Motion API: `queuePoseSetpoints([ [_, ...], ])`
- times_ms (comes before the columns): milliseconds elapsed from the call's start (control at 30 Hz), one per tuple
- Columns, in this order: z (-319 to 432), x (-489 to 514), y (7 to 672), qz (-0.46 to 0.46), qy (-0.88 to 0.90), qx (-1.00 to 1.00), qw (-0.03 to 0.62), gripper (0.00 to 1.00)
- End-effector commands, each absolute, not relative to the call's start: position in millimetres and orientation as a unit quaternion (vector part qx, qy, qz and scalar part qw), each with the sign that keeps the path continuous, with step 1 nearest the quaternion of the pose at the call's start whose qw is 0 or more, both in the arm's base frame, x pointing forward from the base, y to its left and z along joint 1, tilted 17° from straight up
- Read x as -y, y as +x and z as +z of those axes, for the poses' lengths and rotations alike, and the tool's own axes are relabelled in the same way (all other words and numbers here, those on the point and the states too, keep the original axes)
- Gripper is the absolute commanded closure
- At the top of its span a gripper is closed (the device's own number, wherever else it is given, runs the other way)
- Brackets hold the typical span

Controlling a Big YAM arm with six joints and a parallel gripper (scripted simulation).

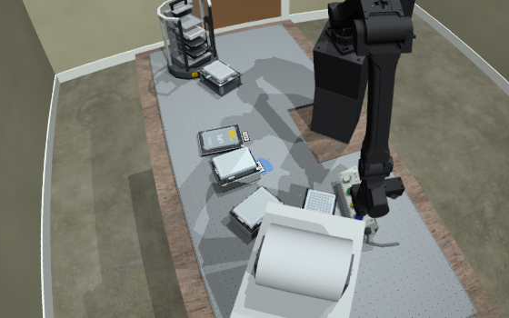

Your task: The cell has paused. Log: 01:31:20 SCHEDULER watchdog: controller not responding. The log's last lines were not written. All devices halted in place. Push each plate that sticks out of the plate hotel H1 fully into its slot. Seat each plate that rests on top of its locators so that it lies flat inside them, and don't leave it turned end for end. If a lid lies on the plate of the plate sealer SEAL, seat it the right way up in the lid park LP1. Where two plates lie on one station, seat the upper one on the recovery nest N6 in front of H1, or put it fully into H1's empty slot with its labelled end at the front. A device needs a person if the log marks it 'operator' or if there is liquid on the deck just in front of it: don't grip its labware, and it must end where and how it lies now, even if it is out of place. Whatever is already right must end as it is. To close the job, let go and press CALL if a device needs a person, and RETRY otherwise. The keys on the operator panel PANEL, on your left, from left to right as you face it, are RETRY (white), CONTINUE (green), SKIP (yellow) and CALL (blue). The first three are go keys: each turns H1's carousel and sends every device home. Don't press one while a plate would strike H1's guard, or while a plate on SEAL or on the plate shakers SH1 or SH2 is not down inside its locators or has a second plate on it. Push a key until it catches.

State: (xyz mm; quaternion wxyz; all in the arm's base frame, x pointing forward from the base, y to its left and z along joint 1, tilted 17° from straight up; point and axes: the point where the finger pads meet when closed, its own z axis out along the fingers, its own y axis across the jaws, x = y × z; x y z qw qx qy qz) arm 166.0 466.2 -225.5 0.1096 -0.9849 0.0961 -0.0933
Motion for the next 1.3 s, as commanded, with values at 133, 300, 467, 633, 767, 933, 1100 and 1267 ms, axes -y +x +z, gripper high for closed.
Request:
queuePoseSetpoints([
  [133, -232, -468, 174, -0.093, -0.985, -0.097, 0.112, 1.0],
  [300, -234, -468, 174, -0.094, -0.985, -0.097, 0.112, 1.0],
  [467, -236, -469, 175, -0.094, -0.985, -0.097, 0.112, 1.0],
  [633, -237, -469, 174, -0.093, -0.985, -0.096, 0.111, 1.0],
  [767, -238, -469, 175, -0.094, -0.985, -0.097, 0.112, 1.0],
  [933, -240, -470, 174, -0.093, -0.985, -0.096, 0.113, 1.0],
  [1100, -241, -470, 174, -0.093, -0.985, -0.096, 0.113, 1.0],
  [1267, -242, -470, 174, -0.093, -0.985, -0.096, 0.113, 1.0],
])
